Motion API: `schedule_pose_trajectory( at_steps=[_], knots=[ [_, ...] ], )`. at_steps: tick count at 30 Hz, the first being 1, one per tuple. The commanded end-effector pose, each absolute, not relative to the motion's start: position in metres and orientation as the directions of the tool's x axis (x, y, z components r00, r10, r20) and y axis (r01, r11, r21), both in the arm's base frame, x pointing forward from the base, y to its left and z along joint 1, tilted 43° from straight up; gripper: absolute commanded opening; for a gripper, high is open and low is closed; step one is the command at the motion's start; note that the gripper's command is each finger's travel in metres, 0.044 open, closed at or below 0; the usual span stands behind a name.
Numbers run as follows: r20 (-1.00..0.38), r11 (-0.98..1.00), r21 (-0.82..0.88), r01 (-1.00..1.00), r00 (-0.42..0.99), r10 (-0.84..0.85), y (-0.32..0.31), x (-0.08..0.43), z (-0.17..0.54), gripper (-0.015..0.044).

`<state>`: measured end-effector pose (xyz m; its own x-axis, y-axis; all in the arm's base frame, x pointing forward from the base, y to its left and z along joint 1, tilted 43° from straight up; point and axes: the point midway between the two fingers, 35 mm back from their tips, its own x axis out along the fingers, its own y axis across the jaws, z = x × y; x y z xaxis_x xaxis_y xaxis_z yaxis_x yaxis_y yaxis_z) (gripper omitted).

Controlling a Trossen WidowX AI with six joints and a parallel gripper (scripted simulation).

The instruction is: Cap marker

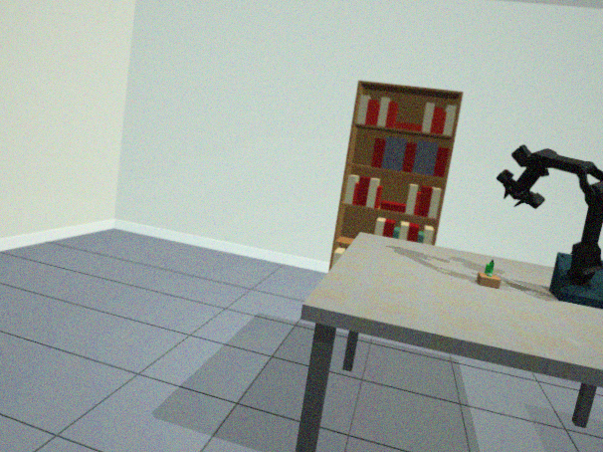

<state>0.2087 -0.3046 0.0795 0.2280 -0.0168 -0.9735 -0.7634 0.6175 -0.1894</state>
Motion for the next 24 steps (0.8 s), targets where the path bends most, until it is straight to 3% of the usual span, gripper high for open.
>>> schedule_pose_trajectory(
  at_steps=[1, 10, 24],
  knots=[
    [-0.954, 0.570, -0.053, -0.820, 0.211, 0.214, -0.262, 0.233, 0.044, 0.0230],
    [-0.746, 0.407, 0.259, -0.876, 0.086, 0.661, -0.153, 0.268, -0.009, 0.0230],
    [-0.739, 0.403, 0.265, -0.876, 0.084, 0.668, -0.121, 0.277, -0.038, 0.0230]
  ],
)
